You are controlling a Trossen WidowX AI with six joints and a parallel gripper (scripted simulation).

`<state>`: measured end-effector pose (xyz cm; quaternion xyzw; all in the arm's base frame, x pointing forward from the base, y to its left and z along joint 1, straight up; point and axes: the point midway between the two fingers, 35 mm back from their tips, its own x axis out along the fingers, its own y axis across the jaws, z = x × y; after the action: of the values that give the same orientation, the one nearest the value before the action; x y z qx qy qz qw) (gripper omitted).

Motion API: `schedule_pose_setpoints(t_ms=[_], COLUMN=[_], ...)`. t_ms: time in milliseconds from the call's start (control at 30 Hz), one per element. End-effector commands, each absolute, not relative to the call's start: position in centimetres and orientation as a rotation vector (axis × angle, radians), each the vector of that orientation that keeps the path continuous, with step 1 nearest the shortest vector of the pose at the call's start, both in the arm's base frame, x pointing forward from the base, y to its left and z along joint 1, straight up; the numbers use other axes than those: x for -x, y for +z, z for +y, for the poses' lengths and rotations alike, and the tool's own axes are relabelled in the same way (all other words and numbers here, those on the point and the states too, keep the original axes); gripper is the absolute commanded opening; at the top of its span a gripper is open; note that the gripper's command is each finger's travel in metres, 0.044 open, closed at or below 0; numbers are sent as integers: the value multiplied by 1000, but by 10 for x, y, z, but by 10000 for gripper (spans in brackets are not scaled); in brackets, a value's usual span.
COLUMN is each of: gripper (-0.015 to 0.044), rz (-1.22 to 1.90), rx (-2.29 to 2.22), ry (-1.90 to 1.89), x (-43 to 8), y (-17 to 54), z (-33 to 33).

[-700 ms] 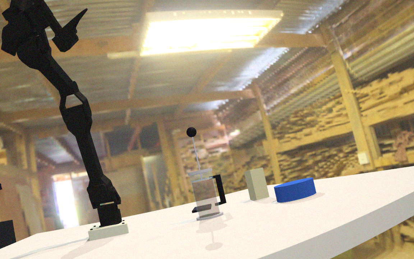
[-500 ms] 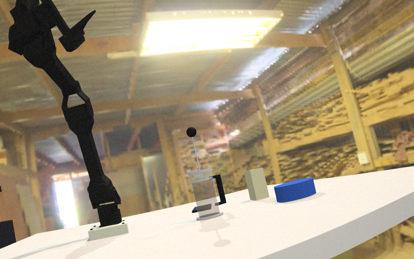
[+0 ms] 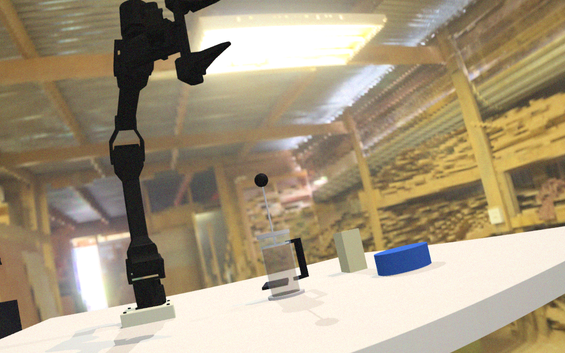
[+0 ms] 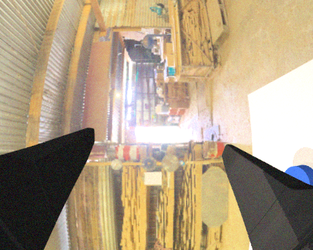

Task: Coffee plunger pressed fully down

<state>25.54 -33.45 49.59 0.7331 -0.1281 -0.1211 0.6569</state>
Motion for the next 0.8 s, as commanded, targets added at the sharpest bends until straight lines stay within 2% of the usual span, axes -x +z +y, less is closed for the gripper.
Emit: schedule_pose_setpoints(t_ms=[0,333,667,767], gripper=[440,440,440,440], rz=[-155,153,479,501], rx=[-1381,-813,-125,-69], ry=[-353,-395,-281,-266], x=[-287,-303,-268,-264], y=[471,413,343,336], z=[-276,-167,-79,-73])
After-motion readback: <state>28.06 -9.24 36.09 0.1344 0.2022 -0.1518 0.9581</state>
